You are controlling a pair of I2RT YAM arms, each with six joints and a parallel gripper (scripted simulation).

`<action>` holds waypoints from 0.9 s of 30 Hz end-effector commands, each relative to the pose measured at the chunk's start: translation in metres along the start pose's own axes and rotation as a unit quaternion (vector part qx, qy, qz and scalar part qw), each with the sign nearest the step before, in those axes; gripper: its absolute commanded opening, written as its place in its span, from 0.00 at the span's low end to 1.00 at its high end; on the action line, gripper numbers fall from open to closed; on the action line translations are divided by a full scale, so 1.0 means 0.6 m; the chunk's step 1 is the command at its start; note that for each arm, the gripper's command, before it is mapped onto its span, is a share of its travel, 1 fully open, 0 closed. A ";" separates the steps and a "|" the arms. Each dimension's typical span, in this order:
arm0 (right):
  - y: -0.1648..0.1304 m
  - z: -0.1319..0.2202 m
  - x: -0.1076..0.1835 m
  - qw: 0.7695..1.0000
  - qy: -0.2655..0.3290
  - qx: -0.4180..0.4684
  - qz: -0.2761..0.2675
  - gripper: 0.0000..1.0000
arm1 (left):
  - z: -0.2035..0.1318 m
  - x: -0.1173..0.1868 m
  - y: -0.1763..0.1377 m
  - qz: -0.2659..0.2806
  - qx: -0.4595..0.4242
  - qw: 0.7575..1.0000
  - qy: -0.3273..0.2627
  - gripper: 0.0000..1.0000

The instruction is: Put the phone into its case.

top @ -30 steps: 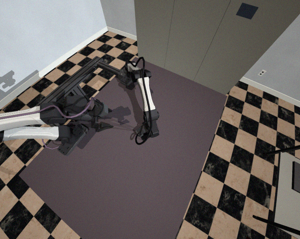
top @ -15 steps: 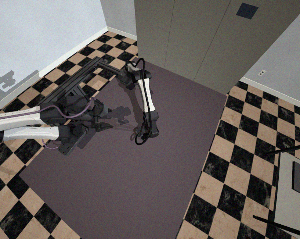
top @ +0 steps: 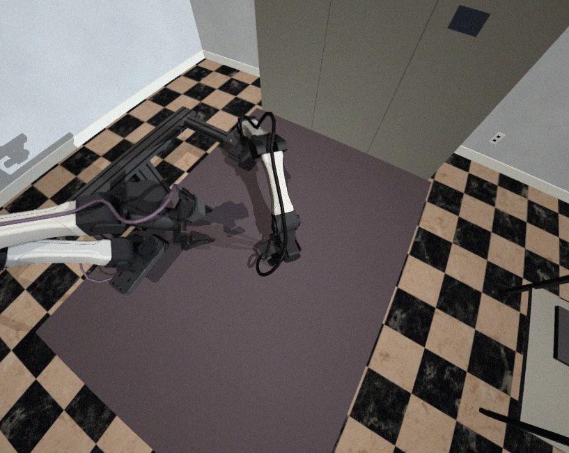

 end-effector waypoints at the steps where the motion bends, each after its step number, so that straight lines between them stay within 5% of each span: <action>1: 0.012 0.005 0.003 1.000 0.005 0.003 -0.020 1.00 | -0.002 -0.041 -0.005 0.001 -0.004 1.000 -0.002 0.35; 4: 0.012 0.005 0.003 1.000 0.005 0.003 -0.020 1.00 | 0.002 -0.044 -0.005 0.001 -0.003 1.000 0.001 0.35; 12: 0.012 0.005 0.003 1.000 0.005 0.003 -0.020 1.00 | 0.018 0.079 0.001 -0.003 0.006 1.000 0.023 0.35; 19: 0.012 0.005 0.003 1.000 0.005 0.003 -0.020 1.00 | 0.018 0.088 0.001 -0.003 0.006 1.000 0.023 0.35; 23: 0.012 0.005 0.003 1.000 0.005 0.003 -0.020 1.00 | 0.024 0.080 0.005 -0.022 0.047 0.998 0.039 0.81; 25: 0.012 0.005 0.003 1.000 0.005 0.003 -0.020 1.00 | 0.024 0.080 0.005 -0.022 0.047 0.998 0.039 0.81; 27: 0.012 0.005 0.003 1.000 0.005 0.003 -0.020 1.00 | 0.031 0.087 0.003 -0.037 0.095 0.993 0.055 1.00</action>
Point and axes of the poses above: on each arm, the point where the finger pads meet when closed, its own x axis back along the fingers, its own z axis across the jaws, y = z × x, the point moved 3 cm from there along x, back along the fingers, and after that the axes turned 2 degrees about -x, right-handed, at the moved point
